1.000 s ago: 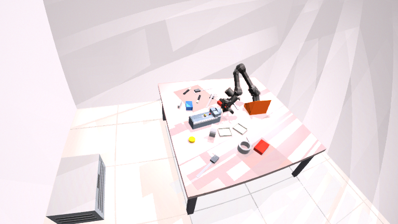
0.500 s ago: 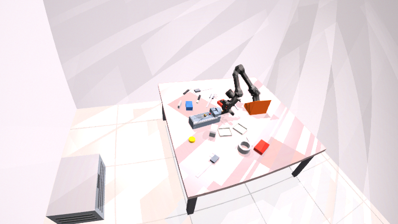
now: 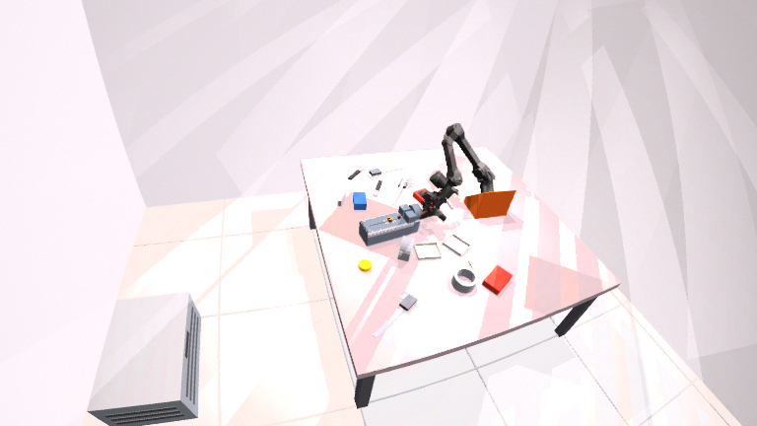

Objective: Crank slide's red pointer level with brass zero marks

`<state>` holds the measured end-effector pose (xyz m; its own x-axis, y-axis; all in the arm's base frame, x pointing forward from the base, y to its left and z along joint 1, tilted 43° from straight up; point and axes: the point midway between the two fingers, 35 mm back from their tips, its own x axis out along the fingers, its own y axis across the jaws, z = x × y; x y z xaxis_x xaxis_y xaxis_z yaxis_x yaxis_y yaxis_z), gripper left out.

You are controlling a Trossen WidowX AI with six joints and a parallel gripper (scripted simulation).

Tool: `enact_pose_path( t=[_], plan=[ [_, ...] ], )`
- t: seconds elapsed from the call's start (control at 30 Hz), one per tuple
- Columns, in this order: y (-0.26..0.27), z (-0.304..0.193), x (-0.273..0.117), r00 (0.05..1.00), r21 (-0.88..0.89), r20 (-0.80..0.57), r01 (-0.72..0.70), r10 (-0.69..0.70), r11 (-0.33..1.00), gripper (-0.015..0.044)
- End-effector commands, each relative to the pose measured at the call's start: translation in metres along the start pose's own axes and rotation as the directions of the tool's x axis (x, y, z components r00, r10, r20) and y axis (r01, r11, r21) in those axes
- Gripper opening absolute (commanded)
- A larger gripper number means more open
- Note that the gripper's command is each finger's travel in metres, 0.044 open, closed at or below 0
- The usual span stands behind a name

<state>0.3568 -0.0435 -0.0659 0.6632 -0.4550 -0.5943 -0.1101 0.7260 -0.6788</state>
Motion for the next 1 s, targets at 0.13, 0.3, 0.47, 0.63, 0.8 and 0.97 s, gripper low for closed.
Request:
enact_pose_path(
  t=[0.13, 0.3, 0.47, 0.63, 0.8, 0.97],
  plan=[
    [0.0104, -0.0014, 0.001, 1.0, -0.011, 0.0, -0.023, 0.023, 1.0, 0.0],
    [0.012, -0.0013, 0.0007, 1.0, -0.011, 0.0, -0.023, 0.023, 1.0, 0.0],
    [0.0136, -0.001, 0.0004, 1.0, -0.011, 0.0, -0.024, 0.024, 1.0, 0.0],
    [0.0151, -0.0007, 0.0, 1.0, -0.011, 0.0, -0.024, 0.024, 1.0, 0.0],
    [0.0166, -0.0003, -0.0005, 1.0, -0.01, 0.0, -0.024, 0.024, 1.0, 0.0],
    [0.0174, 0.0001, -0.0009, 1.0, -0.01, 0.0, -0.024, 0.024, 1.0, 0.0]
  ],
)
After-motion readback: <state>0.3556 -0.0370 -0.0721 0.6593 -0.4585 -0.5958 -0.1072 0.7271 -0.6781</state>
